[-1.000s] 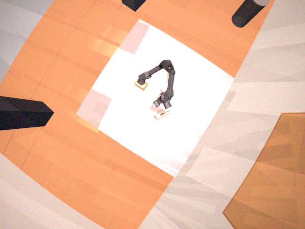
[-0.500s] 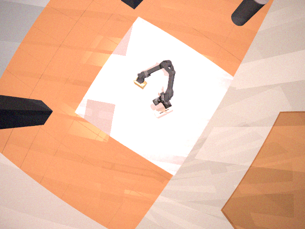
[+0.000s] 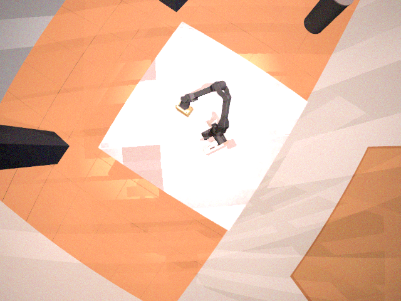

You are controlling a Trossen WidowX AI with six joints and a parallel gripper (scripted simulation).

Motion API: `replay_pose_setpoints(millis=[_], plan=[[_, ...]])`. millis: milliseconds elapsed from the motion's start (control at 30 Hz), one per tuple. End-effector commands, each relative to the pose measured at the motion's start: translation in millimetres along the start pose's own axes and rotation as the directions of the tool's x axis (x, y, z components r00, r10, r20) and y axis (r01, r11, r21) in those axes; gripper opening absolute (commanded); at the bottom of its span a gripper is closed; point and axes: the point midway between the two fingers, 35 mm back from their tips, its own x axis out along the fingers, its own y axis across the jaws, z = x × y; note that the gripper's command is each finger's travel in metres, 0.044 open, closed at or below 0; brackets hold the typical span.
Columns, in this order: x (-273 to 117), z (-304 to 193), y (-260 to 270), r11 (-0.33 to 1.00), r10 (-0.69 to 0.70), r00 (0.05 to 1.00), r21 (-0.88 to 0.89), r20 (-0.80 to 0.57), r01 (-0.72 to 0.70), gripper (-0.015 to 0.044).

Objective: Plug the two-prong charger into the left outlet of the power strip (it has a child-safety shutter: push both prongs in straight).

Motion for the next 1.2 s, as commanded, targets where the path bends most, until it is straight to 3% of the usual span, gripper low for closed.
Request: replay_pose_setpoints(millis=[0,1167], plan=[[-1,6,1,1.0,0.006,1.0,0.012,0.002,-0.006,0.0],[0,42,0,0.998,0.01,1.0,0.068,0.001,-0.01,0.0]])
